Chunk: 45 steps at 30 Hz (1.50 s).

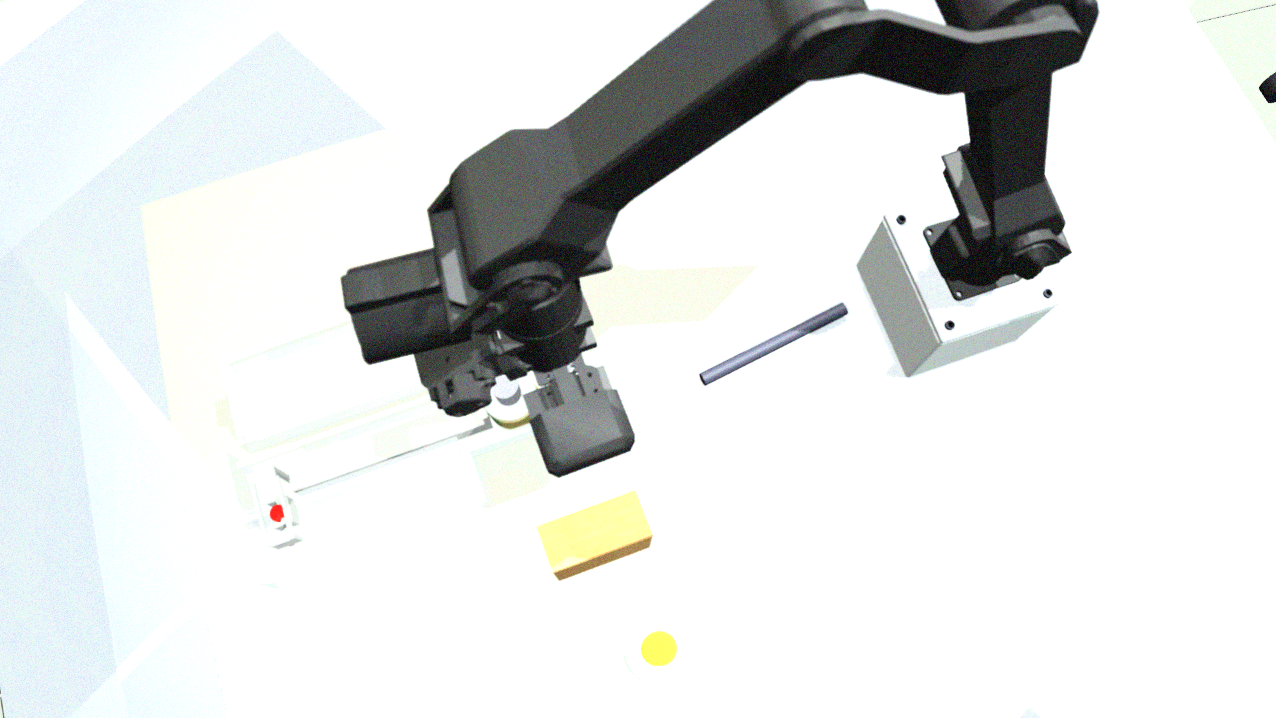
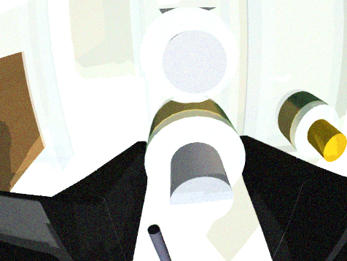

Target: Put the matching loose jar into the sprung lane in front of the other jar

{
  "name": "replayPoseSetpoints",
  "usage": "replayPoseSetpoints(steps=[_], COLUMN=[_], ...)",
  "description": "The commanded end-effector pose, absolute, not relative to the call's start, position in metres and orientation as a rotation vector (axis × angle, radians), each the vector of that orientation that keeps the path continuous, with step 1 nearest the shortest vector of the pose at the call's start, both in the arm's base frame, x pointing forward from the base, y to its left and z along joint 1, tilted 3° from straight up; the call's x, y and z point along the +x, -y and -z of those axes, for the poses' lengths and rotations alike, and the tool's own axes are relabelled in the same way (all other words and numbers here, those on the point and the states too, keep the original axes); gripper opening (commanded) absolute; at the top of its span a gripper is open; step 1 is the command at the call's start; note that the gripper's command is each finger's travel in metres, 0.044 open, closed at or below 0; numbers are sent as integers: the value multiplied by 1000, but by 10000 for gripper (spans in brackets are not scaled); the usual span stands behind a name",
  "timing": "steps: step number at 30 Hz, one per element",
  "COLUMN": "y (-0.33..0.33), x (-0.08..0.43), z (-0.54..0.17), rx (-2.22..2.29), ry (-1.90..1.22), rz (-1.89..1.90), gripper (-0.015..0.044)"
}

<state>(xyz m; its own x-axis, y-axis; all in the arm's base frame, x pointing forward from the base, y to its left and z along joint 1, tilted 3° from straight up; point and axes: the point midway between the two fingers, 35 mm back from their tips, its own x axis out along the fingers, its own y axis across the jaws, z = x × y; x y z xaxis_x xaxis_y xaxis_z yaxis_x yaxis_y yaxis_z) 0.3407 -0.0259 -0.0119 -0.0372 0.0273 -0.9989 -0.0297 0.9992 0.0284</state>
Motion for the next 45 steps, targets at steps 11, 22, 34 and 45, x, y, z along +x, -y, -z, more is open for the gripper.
replayPoseSetpoints(steps=[11,22,34,45], y=[26,26,25,25], x=[349,349,349,348], z=[11,16,20,25], rx=[2,2,2,2], ry=[-1582,-1582,-1582,-1582], rz=[-44,-44,-44,-44], gripper=[0,0,0,0])
